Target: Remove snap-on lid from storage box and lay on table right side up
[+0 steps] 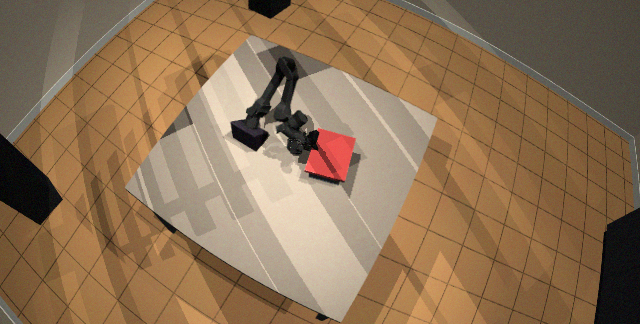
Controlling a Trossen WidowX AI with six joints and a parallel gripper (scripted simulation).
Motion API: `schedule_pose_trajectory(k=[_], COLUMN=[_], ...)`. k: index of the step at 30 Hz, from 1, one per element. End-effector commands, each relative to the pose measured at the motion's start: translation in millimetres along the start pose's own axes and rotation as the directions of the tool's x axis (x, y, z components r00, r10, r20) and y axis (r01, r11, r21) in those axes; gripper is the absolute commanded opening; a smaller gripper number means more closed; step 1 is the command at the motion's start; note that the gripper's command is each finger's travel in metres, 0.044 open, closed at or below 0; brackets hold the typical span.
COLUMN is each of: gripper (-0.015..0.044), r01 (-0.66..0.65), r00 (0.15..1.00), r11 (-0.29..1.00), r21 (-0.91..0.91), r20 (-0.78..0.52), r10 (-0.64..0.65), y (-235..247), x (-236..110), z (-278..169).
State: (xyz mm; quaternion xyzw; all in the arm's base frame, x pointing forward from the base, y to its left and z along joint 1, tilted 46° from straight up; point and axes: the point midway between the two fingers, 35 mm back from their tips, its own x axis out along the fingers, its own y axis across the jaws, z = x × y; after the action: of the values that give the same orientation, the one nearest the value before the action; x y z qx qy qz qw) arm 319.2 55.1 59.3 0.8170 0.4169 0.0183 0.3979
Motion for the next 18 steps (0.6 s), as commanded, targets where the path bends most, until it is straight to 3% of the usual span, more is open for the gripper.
schedule_pose_trajectory(k=[1,6,18], gripper=[0.0122,0.0,0.0], r01=[-0.003,-0.003,0.0], r00=[1.0,1.0,1.0], r11=[1.0,1.0,1.0], r21=[0.003,0.003,0.0], r20=[0.006,0.006,0.0], r10=[0.003,0.003,0.0], y=[0.4,0.4,0.8], x=[0.0,0.0,-1.6], z=[1.1,1.1,0.2])
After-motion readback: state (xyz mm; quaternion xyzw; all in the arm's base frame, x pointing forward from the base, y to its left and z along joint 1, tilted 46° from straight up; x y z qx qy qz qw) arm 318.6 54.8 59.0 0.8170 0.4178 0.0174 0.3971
